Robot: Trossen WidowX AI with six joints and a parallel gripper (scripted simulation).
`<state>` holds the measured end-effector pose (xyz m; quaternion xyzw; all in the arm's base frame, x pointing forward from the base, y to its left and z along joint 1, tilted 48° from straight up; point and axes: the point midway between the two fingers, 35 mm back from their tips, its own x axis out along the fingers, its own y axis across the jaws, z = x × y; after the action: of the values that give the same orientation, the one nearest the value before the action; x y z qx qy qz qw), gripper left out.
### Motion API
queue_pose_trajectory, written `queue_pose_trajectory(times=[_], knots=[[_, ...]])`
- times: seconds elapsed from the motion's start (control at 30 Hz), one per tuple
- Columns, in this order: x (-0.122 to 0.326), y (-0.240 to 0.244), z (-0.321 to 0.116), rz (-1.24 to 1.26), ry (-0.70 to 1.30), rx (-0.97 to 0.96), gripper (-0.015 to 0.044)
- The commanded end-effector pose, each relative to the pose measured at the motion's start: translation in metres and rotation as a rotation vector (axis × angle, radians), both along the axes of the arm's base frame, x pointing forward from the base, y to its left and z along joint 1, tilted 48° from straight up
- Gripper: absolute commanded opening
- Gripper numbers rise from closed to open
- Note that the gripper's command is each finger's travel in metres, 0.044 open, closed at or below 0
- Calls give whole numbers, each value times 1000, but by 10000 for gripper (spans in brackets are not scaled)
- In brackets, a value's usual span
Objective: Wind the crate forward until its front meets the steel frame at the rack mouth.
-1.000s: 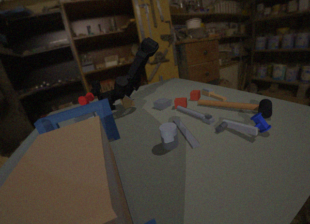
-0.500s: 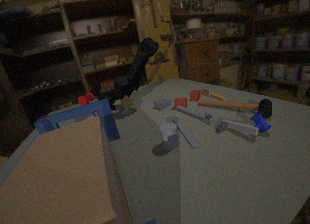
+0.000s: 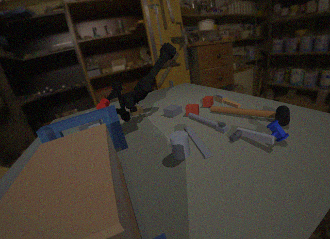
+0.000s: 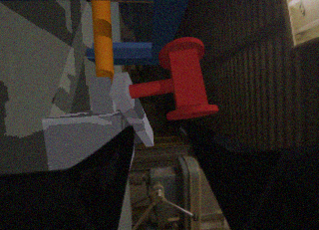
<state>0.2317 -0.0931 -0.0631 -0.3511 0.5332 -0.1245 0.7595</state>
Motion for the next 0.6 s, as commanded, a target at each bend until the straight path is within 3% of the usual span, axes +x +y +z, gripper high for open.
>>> queue_pose_trajectory(times=[0.0, 0.37, 0.57], knots=[[-15, 14, 19, 0, -12, -7, 240], [-26, 20, 29, 2, -15, -11, 240], [-11, -7, 52, -1, -8, 5, 240]])
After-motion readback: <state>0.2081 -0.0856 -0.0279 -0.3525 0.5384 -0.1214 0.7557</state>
